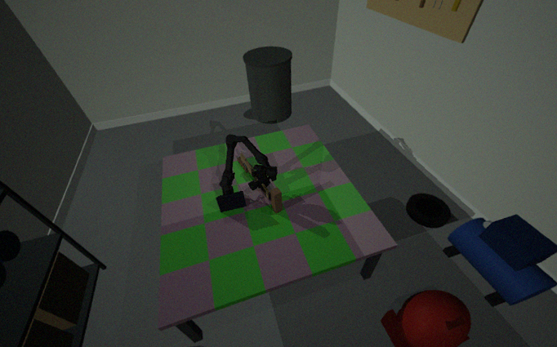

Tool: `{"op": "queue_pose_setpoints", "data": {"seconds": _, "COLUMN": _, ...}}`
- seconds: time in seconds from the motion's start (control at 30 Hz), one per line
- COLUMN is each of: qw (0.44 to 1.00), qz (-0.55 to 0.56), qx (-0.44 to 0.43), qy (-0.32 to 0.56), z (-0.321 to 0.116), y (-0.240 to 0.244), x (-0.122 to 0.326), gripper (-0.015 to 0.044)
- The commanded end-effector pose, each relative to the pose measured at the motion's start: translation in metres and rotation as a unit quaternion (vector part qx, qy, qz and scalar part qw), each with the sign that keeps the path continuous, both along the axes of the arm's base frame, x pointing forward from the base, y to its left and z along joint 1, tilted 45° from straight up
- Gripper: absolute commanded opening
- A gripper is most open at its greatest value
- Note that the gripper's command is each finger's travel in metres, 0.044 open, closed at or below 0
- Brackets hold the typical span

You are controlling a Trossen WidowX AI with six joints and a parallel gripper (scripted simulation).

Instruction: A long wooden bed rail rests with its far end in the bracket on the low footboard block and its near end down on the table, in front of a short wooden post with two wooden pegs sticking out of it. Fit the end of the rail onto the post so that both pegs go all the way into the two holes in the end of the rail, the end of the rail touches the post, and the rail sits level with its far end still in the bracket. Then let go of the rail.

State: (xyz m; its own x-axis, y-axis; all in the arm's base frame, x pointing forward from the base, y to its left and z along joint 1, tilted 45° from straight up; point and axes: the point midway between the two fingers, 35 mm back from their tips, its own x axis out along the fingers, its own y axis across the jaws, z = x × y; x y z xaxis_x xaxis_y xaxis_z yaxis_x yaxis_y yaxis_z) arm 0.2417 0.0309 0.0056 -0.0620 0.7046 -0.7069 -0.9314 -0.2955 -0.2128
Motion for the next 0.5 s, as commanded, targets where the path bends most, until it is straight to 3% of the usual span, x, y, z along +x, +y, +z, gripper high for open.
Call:
{"op": "queue_pose_setpoints", "data": {"seconds": 0.0, "qw": 1.0, "qz": -0.001, "qx": 0.001, "qy": -0.001, "z": 0.0023, "y": -0.0019, "x": 0.0007, "gripper": 0.0}}
{"op": "queue_pose_setpoints", "data": {"seconds": 0.47, "qw": 1.0, "qz": -0.001, "qx": 0.001, "qy": -0.001, "z": 0.0074, "y": -0.0067, "x": 0.0018, "gripper": 0.0}}
